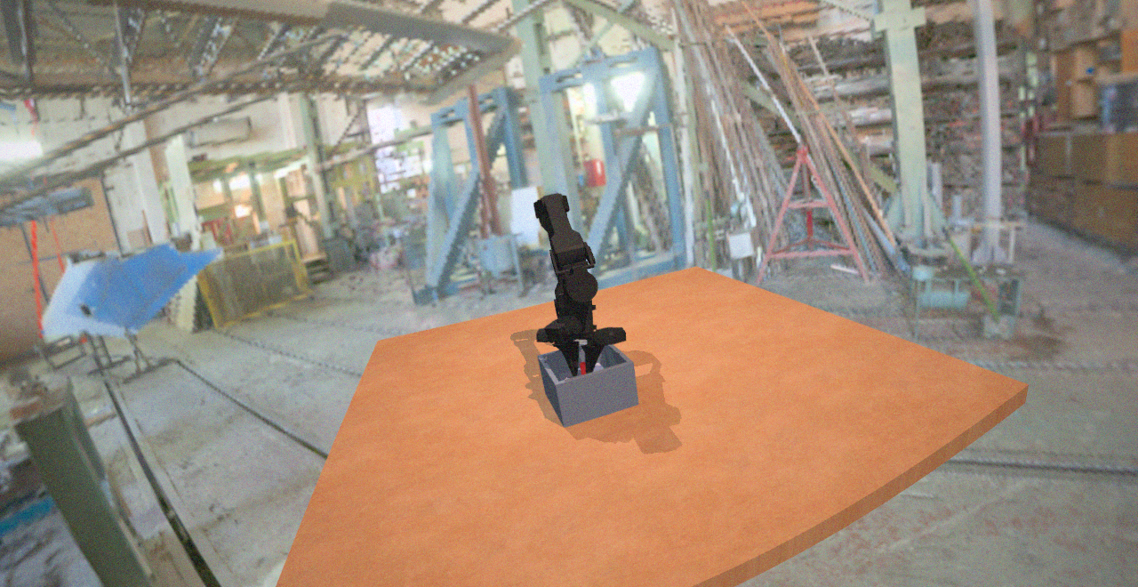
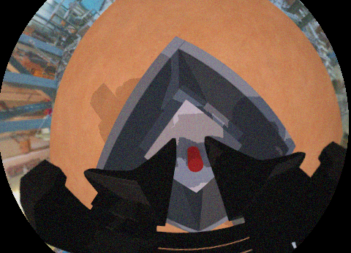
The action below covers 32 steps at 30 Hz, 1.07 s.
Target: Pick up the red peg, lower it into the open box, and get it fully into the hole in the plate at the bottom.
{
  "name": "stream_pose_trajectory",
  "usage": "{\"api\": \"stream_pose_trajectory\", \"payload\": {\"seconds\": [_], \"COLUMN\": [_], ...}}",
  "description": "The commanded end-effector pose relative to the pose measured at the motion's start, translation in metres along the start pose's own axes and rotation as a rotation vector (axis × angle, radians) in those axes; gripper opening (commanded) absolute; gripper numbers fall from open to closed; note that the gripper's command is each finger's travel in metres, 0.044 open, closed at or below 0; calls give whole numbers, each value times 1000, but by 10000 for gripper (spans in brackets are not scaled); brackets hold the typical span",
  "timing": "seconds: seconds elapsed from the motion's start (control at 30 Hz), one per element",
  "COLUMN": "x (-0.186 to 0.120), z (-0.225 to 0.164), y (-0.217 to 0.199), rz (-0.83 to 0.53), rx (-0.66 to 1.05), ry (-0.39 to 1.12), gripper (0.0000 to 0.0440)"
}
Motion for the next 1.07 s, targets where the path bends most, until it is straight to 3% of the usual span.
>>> {"api": "stream_pose_trajectory", "payload": {"seconds": [0.0, 1.03], "x": [-2, 9], "z": [8, 55], "y": [8, 25], "rz": [-8, -56], "rx": [-36, -161], "ry": [3, 79], "gripper": [147, 121]}}
Point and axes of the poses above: the point midway between the two fingers, 35 mm back from their tips, its own x axis out along the fingers, its own y axis across the jaws, z = x × y, the point moved 4 cm from there along -x, back along the fingers, and after that the axes turned 10 degrees about x, right-handed, at the moved point
